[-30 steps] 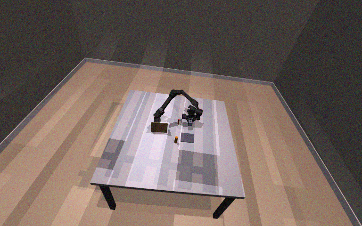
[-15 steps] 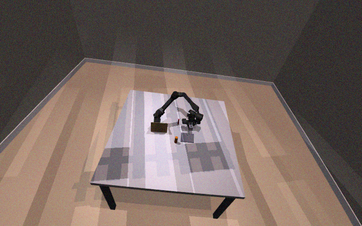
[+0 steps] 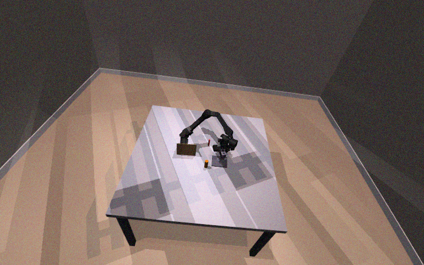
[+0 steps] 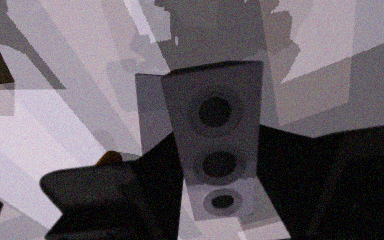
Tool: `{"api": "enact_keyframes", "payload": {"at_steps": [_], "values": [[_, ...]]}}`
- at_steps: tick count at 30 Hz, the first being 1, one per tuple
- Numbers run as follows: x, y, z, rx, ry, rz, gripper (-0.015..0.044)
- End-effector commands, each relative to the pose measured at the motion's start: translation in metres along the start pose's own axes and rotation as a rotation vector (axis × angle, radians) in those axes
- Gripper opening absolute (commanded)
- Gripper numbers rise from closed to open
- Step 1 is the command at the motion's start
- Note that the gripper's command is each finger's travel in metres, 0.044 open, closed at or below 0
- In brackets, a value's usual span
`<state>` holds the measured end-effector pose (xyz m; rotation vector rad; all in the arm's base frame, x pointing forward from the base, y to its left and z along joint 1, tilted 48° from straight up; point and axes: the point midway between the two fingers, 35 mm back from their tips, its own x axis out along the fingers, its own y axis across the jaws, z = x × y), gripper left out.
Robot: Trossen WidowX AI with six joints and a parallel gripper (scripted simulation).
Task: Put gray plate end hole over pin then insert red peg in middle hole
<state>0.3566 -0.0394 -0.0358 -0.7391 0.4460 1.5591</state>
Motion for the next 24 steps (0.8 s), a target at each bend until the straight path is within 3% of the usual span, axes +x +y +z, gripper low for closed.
{"api": "enact_keyframes", "payload": {"at_steps": [1, 24], "values": [[0.008, 0.005, -0.011, -0.025, -0.001, 0.007, 0.0], [0.017, 0.01, -0.027, -0.075, -0.002, 0.004, 0.0]]}}
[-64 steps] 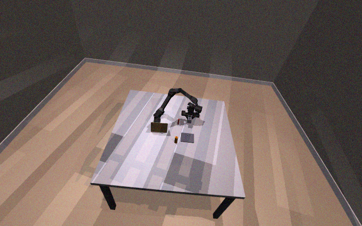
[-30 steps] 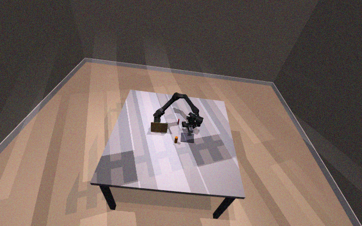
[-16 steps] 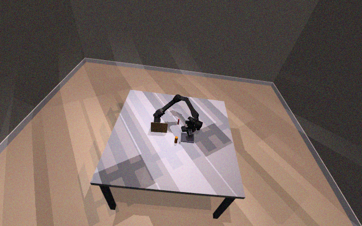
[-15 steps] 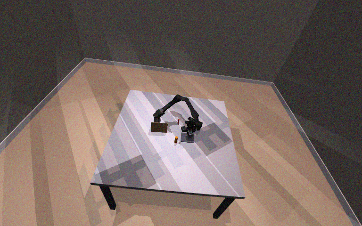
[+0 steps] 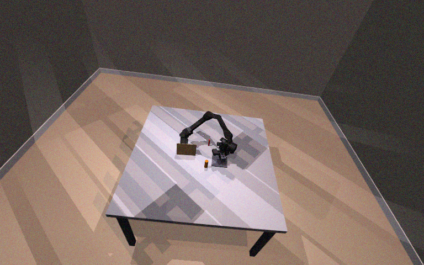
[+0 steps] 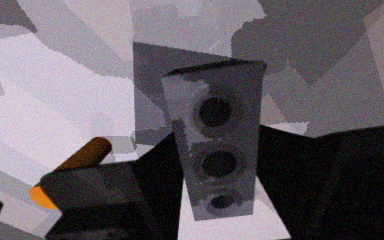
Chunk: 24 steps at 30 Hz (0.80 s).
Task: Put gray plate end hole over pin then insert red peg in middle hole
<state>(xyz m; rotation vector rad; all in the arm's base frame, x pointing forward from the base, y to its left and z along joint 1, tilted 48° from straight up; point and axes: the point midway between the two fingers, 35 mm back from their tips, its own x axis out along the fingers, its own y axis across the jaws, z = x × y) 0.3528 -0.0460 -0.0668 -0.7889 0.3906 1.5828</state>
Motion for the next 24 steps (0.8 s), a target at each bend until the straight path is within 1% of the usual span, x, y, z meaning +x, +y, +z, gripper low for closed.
{"api": "enact_keyframes", "payload": {"at_steps": [1, 16, 24], "values": [[0.001, 0.001, -0.001, -0.006, 0.002, 0.004, 0.0], [0.002, 0.002, -0.002, -0.006, 0.002, 0.004, 0.0], [0.017, 0.002, -0.002, -0.006, 0.002, 0.003, 0.0]]}}
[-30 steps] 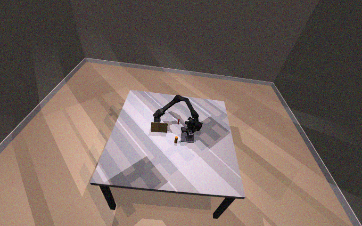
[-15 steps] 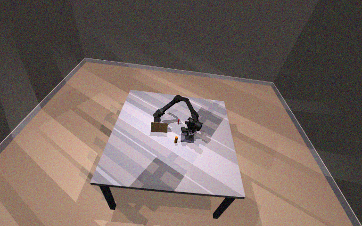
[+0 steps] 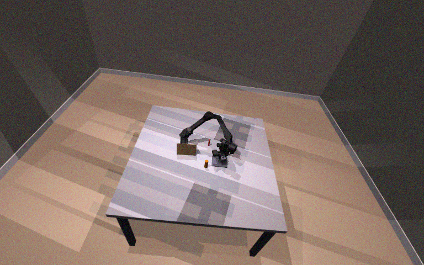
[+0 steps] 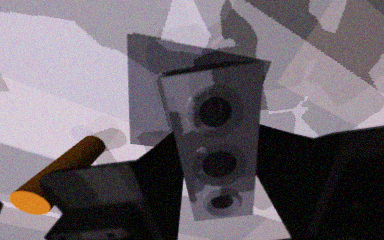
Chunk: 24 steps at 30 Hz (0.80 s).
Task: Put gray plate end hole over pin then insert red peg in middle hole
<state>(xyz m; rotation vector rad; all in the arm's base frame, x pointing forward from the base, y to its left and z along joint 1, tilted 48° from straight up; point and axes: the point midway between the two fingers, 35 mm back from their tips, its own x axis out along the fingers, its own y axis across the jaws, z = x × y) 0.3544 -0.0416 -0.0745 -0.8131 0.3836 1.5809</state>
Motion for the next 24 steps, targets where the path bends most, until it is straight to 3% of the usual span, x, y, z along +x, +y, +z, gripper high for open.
{"api": "enact_keyframes", "payload": {"at_steps": [1, 24], "values": [[0.009, 0.003, 0.001, 0.012, -0.01, 0.007, 0.0], [0.029, 0.0, 0.001, -0.001, -0.002, 0.005, 0.0]]}}
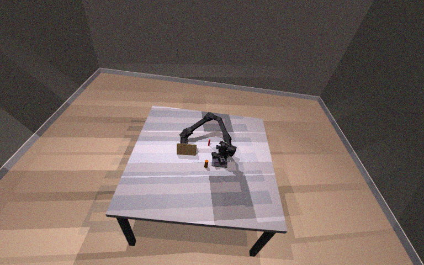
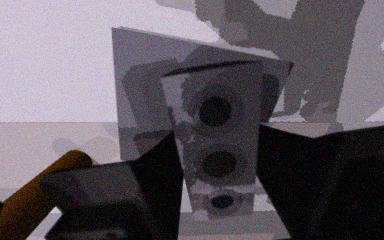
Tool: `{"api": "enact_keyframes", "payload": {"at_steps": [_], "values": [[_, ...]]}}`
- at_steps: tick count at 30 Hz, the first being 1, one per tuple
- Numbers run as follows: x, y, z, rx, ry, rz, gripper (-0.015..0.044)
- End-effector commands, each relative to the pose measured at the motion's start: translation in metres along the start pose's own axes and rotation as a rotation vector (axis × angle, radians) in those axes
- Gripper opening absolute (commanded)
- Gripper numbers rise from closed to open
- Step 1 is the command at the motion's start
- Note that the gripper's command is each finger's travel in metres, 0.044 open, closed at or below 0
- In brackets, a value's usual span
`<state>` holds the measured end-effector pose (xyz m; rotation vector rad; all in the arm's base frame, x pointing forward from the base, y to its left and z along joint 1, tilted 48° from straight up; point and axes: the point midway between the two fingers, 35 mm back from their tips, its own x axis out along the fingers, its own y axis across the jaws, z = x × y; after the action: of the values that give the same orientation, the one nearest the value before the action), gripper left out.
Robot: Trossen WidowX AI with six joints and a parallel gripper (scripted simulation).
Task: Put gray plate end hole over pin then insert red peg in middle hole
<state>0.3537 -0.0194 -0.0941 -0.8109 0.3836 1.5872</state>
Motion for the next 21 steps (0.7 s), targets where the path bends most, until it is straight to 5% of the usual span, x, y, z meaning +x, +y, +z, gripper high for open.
{"api": "enact_keyframes", "payload": {"at_steps": [1, 6, 21], "values": [[-0.0007, -0.0002, -0.0001, -0.001, 0.001, -0.001, 0.0], [-0.0007, -0.0002, -0.0001, -0.001, 0.001, -0.001, 0.0], [-0.0007, -0.0002, -0.0001, -0.001, 0.001, -0.001, 0.0394]]}}
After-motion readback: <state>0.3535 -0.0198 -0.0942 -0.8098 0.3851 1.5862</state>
